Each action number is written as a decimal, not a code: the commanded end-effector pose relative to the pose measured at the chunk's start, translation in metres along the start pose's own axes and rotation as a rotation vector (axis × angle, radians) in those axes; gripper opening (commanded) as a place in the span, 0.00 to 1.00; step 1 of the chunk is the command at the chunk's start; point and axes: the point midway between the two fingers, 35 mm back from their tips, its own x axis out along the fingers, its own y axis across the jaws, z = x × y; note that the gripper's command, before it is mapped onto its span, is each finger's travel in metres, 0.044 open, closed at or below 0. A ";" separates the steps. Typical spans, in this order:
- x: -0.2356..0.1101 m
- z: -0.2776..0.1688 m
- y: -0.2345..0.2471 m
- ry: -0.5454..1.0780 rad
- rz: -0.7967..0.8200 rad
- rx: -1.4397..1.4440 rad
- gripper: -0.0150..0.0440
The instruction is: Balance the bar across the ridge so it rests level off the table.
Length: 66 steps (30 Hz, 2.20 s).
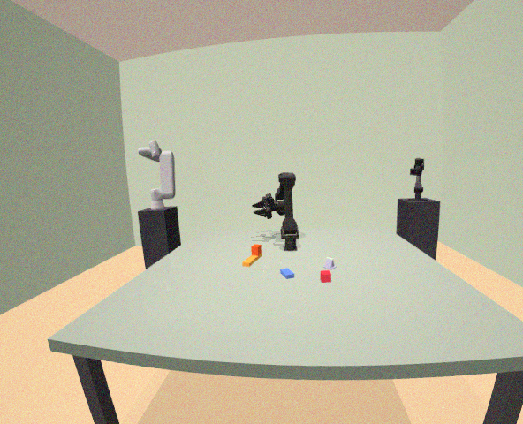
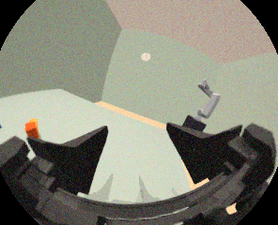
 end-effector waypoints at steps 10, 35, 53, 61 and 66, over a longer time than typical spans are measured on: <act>0.017 -0.002 0.016 0.044 0.136 0.082 0.79; 0.074 0.007 0.088 0.211 0.597 0.168 0.79; 0.097 0.018 0.142 0.384 0.870 0.184 0.79; 0.103 0.023 0.166 0.464 0.971 0.162 0.79; 0.105 0.026 0.180 0.523 1.027 0.148 0.79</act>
